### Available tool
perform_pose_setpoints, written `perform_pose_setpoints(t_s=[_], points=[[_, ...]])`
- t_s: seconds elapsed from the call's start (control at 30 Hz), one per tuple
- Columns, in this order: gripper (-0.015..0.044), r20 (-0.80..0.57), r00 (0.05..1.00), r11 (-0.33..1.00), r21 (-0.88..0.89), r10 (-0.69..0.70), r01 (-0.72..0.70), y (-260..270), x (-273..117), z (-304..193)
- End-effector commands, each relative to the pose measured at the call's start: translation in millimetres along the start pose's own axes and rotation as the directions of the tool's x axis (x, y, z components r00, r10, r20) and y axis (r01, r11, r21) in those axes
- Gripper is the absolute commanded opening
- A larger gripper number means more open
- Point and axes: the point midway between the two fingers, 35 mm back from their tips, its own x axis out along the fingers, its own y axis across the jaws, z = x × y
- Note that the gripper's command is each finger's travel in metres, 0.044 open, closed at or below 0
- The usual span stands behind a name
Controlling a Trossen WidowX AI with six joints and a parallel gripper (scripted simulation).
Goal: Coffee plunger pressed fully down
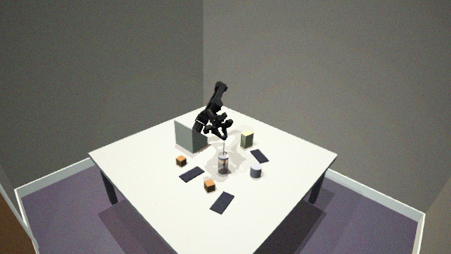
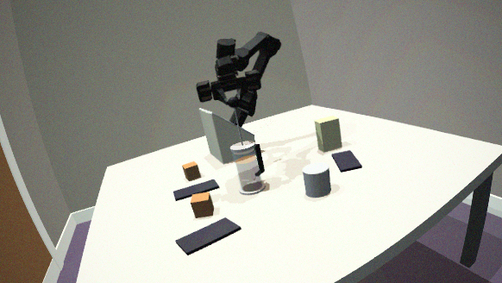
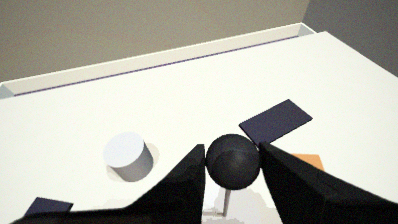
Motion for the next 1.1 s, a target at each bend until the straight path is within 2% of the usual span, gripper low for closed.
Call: perform_pose_setpoints(t_s=[0.0,1.07], points=[[0.0117,-0.003,1.0,1.0,0.002,-0.003,0.003,-0.6,4.1,-4.7],[0.0117,-0.005,1.0,1.0,0.002,-0.005,0.005,-2.9,37.9,-46.0]])
